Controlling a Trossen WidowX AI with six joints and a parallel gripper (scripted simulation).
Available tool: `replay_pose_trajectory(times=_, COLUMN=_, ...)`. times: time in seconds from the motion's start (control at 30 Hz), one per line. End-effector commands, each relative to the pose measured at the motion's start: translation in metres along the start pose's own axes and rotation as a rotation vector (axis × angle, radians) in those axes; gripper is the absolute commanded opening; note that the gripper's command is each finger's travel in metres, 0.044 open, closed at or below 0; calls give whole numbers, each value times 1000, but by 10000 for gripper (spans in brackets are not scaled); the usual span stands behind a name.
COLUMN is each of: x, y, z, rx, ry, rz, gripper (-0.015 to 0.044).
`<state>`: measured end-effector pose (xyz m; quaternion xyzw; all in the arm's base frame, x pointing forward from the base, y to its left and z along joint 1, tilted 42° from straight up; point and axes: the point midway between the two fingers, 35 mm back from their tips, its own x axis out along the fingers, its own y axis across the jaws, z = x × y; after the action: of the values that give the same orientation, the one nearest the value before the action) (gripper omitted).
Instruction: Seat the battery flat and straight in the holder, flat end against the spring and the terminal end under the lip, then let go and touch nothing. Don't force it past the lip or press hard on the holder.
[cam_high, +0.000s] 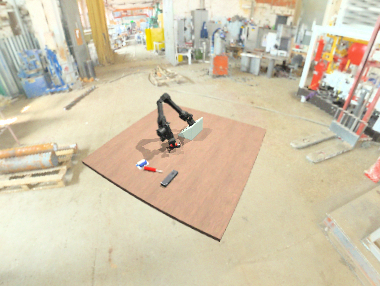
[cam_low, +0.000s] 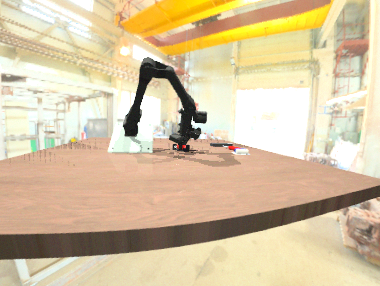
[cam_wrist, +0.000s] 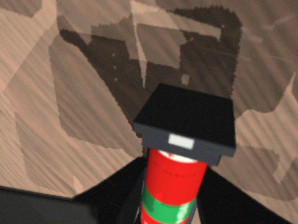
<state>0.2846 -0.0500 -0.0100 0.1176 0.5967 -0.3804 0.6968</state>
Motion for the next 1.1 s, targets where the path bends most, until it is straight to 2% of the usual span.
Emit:
replay_pose_trajectory(times=0.0, x=0, y=-1, z=1, rx=-2, ry=1, rz=-1, gripper=185)
replay_pose_trajectory(times=0.4, x=-14, y=3, z=-4, rx=1, ry=0, rz=1, gripper=185)
replay_pose_trajectory(times=0.47, x=-19, y=5, z=-4, rx=-4, ry=-2, rz=2, gripper=238)
replay_pose_trajectory(times=0.67, x=-76, y=18, z=-19, rx=0, ry=2, rz=3, gripper=395)
replay_pose_trajectory(times=0.73, x=-83, y=19, z=-21, rx=0, ry=2, rz=3, gripper=440)
replay_pose_trajectory(times=1.07, x=-82, y=21, z=-20, rx=0, ry=2, rz=3, gripper=440)
